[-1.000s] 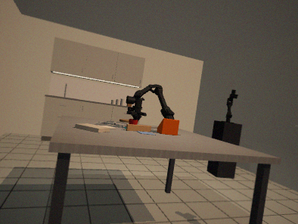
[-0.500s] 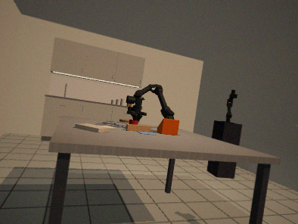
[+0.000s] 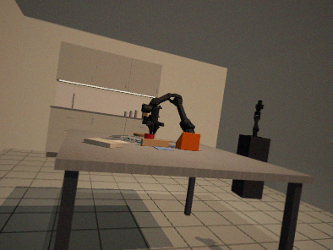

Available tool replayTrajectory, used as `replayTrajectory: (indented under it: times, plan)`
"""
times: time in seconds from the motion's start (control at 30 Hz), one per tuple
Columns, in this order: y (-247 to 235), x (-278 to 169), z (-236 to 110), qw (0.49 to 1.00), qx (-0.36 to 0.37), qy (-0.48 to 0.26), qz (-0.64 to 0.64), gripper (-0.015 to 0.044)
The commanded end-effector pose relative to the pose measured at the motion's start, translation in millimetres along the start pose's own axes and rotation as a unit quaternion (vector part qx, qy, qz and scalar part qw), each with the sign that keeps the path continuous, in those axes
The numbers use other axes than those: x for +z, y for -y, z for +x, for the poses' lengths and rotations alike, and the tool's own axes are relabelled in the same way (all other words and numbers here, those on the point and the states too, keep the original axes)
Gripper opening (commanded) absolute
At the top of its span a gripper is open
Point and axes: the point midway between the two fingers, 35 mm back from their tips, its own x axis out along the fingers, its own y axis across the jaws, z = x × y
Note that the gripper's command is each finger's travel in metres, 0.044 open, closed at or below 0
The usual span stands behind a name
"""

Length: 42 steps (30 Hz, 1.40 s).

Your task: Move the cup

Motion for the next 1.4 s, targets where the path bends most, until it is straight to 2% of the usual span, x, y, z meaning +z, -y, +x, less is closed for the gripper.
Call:
replayTrajectory:
  times: [0.0,0.43,0.83,1.37]
  plan:
    - [-1,0,-7,1.000,0.003,-0.001,0.002,0.0128]
    - [1,0,-26,1.000,0.002,0.000,0.001,0.0128]
    - [1,0,-27,1.000,0.000,0.000,-0.001,0.0440]
    - [1,1,-84,1.000,0.002,-0.002,0.000,0.0440]
